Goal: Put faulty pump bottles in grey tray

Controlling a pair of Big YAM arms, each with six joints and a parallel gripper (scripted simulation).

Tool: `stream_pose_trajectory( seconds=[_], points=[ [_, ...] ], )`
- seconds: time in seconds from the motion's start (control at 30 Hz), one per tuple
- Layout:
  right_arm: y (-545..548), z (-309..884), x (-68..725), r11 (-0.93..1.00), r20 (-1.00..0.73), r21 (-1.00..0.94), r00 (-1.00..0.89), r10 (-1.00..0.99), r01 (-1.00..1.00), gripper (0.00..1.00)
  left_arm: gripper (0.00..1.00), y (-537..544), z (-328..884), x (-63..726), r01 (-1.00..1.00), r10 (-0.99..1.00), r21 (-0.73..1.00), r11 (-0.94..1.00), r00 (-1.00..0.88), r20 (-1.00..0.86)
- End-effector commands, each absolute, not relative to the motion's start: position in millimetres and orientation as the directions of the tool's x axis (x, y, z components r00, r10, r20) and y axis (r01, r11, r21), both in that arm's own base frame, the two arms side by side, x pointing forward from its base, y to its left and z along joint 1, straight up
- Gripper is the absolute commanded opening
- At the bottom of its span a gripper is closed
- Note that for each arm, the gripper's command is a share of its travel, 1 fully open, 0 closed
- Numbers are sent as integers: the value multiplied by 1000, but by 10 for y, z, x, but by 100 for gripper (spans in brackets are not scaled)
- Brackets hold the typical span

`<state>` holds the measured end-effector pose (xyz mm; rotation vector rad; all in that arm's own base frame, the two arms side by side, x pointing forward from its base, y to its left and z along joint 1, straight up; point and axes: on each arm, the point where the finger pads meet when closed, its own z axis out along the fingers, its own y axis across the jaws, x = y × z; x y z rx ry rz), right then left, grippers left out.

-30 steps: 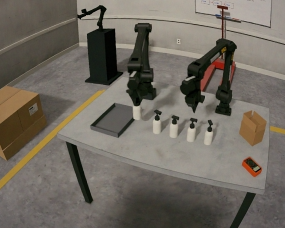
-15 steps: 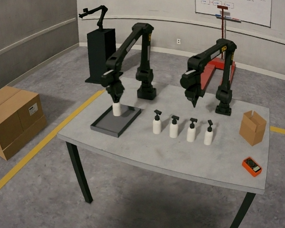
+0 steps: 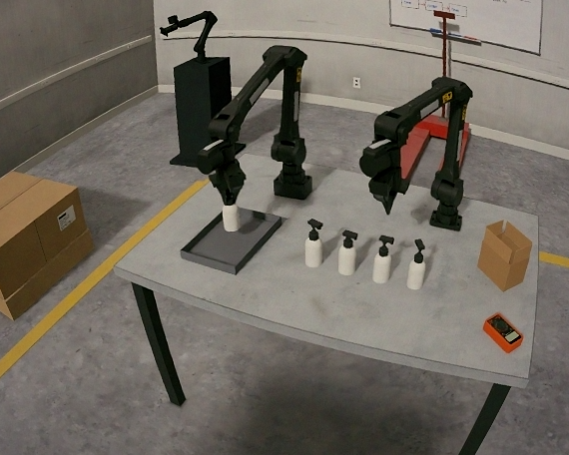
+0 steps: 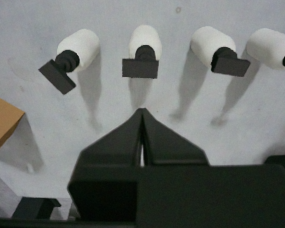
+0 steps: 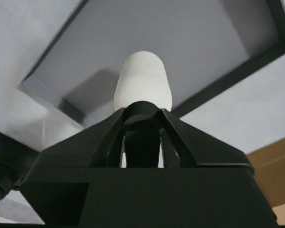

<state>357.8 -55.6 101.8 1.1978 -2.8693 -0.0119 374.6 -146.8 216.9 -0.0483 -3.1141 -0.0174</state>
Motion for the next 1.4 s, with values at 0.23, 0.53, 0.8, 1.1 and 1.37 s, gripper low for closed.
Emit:
stream_pose_trajectory(
  seconds=[0.23,0.53,0.8,1.1,1.37],
  points=[
    [-575,1014,3667,696,16,6,-696,-718,-718,22,0,-1506,2324,3836,33,33,-3,999,-999,-10],
    [-573,888,3657,696,19,12,-696,-718,-718,22,0,-1506,2324,3836,33,33,-3,999,-999,-10],
    [-571,757,3644,696,21,15,-696,-718,-718,22,0,-1506,2324,3836,33,33,-3,999,-999,-10],
    [-564,609,3602,696,22,16,-696,-718,-718,22,0,-1506,2324,3836,33,33,-3,999,-999,-10],
    [-568,544,3624,696,19,12,-696,-718,-718,22,0,-1506,2324,3836,33,33,-3,999,-999,-10]
  ],
)
